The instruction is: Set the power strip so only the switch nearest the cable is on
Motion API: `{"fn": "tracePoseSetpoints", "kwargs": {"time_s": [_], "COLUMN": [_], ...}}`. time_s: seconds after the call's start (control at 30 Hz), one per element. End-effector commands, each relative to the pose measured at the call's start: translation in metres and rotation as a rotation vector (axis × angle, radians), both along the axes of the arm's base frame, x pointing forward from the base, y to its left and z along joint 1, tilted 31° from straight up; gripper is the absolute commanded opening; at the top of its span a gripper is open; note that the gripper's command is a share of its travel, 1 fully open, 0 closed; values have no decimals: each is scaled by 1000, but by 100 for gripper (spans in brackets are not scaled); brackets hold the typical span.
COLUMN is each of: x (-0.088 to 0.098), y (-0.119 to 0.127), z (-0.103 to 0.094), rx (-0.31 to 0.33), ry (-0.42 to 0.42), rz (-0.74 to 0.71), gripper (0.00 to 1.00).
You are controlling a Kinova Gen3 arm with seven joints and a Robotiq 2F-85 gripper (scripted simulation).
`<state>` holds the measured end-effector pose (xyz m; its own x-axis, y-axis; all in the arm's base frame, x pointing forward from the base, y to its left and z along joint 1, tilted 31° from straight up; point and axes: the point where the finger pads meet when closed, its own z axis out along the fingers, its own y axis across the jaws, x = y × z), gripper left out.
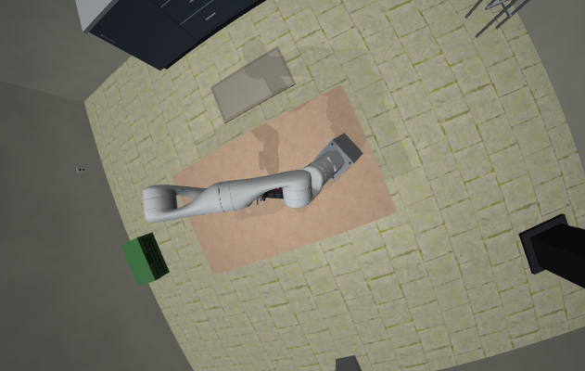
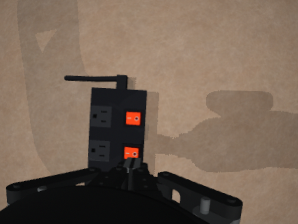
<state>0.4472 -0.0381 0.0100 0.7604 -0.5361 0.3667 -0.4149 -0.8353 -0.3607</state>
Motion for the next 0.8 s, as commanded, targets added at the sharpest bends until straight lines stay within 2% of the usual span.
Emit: {"fn": "tracePoseSetpoints", "kwargs": {"time_s": [0.0,0.77], "x": [0,5], "y": [0,1], "z": [0,-7], "rx": [0,-1], "ry": [-1,0], "rz": [0,0], "gripper": [0,0]}}
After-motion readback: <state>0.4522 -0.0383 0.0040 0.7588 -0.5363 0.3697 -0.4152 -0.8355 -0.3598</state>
